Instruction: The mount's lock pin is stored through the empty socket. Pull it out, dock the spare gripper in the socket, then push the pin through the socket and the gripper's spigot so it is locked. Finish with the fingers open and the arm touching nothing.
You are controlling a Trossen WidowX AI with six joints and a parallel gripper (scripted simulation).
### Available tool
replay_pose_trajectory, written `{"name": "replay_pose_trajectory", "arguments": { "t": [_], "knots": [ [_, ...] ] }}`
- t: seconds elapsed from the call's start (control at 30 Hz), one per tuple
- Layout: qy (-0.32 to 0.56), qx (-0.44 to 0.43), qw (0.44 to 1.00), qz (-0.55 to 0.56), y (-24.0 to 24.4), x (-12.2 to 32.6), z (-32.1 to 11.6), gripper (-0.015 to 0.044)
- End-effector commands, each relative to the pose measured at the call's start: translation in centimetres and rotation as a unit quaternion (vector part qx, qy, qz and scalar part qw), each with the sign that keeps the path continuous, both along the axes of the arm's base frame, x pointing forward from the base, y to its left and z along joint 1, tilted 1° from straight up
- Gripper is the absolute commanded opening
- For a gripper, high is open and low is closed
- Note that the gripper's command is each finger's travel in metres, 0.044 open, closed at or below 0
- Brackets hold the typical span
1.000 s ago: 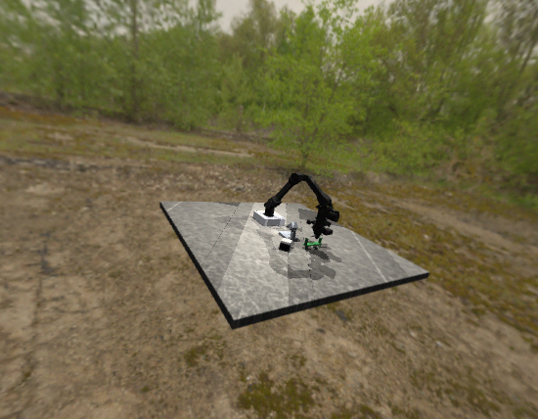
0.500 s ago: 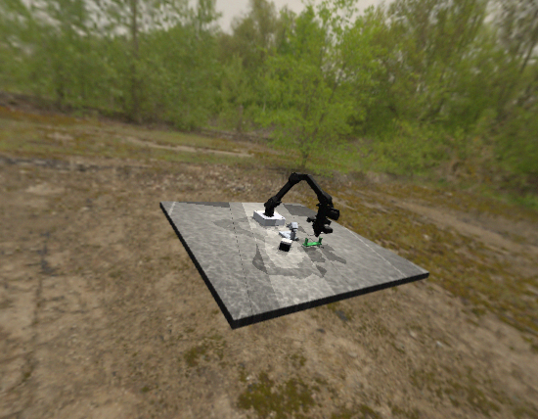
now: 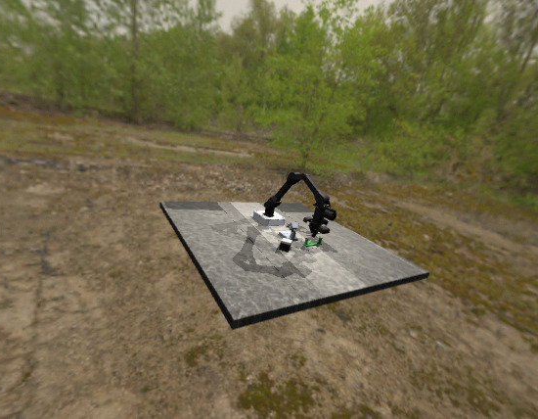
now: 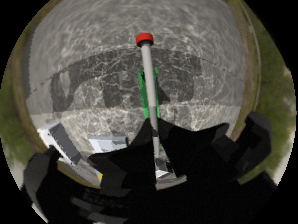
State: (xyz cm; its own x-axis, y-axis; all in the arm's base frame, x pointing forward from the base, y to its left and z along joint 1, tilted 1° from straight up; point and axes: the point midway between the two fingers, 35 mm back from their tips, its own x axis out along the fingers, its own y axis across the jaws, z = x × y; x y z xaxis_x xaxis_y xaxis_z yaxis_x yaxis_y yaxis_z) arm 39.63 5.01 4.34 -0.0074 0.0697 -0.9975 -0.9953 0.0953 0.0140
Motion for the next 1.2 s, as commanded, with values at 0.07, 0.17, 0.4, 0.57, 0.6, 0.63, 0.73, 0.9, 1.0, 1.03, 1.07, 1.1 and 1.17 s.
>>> {"name": "replay_pose_trajectory", "arguments": {
  "t": [0.07, 0.17, 0.4, 0.57, 0.6, 0.63, 0.73, 0.9, 1.0, 1.03, 1.07, 1.1, 1.17],
  "knots": [
    [-0.005, -0.001, 1.0, 0.006, -1.8, 0.3, 0.7, 0.0],
    [-0.005, -0.001, 1.0, 0.007, -2.0, 0.3, 0.7, 0.0],
    [-0.002, -0.001, 1.0, 0.007, -2.0, 0.3, -0.3, 0.0],
    [-0.002, 0.0, 1.0, 0.007, -2.0, 0.3, -1.1, 0.0],
    [-0.002, 0.0, 1.0, 0.007, -2.0, 0.3, -1.2, 0.0],
    [-0.002, 0.0, 1.0, 0.007, -2.0, 0.4, -1.4, 0.0],
    [-0.001, 0.0, 1.0, 0.007, -2.1, 0.4, -1.8, 0.0],
    [-0.001, 0.0, 1.0, 0.007, -2.1, 0.4, -2.5, 0.0],
    [-0.001, 0.0, 1.0, 0.007, -2.1, 0.4, -2.9, 0.0],
    [-0.001, 0.0, 1.0, 0.007, -2.1, 0.4, -2.9, 0.0],
    [0.0, 0.0, 1.0, 0.007, -2.1, 0.4, -3.0, 0.0],
    [0.0, 0.0, 1.0, 0.007, -2.1, 0.4, -3.1, 0.0],
    [0.0, 0.0, 1.0, 0.007, -2.1, 0.4, -3.1, 0.0]
  ]
}}
